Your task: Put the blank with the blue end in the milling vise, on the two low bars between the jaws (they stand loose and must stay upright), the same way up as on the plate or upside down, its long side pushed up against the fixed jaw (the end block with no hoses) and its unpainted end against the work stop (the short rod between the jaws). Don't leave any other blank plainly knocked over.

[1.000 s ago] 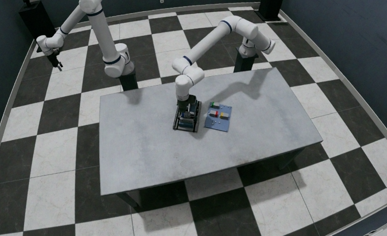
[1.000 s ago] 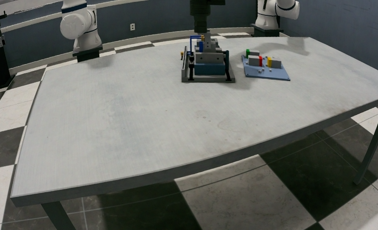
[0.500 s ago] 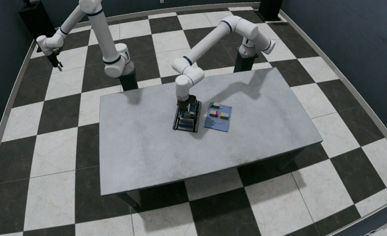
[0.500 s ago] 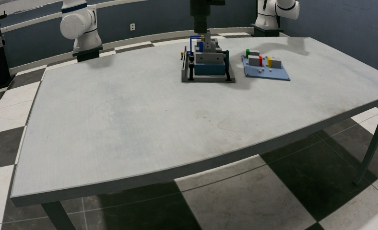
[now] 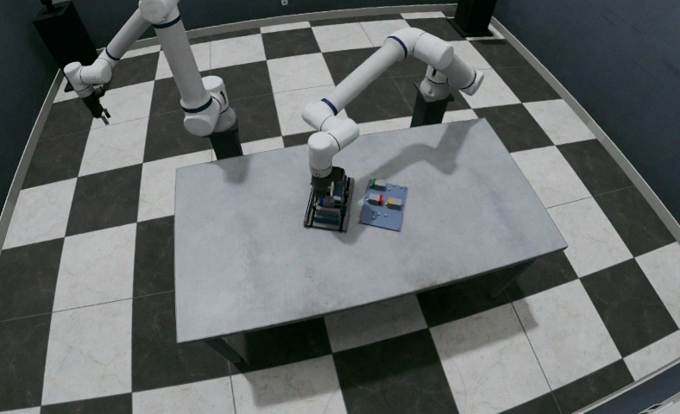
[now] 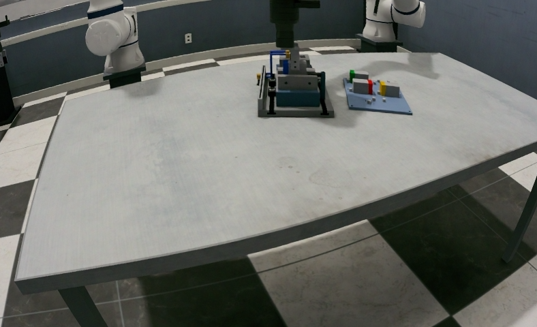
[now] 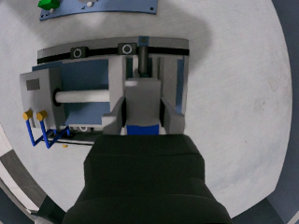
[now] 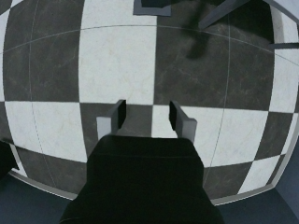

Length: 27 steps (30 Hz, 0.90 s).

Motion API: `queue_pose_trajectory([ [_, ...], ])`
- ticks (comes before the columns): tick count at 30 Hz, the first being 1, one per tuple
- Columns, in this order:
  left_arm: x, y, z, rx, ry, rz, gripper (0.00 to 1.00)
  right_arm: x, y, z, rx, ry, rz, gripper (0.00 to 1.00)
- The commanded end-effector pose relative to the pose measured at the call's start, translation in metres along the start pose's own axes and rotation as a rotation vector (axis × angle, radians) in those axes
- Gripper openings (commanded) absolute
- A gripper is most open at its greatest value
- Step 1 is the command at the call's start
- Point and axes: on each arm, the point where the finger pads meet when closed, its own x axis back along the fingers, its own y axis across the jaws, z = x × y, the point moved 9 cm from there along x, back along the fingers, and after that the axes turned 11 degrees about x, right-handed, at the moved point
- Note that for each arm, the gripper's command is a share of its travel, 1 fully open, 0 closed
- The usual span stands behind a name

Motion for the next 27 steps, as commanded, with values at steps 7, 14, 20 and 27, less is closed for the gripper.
queue_pose_trajectory([
  [7, 0.0006, 0.0002, -0.0002, 0.0, -0.002, -0.002, 0.0, 0.0009, -0.0003, -0.0005, 0.0, -0.002, 0.001, 1.0],
  [14, 0.0005, 0.0002, -0.0002, 0.0, -0.002, -0.002, 0.0, 0.0009, -0.0003, -0.0005, 0.0, -0.002, 0.001, 1.0],
  [20, -0.0003, 0.0002, -0.0002, 0.0, -0.002, -0.002, 0.0, 0.0009, -0.0003, -0.0005, 0.0, -0.002, 0.001, 1.0],
  [27, -0.001, 0.0002, -0.0002, 0.0, -0.002, -0.002, 0.0, 0.0009, -0.0003, -0.0005, 0.0, -0.002, 0.001, 1.0],
])
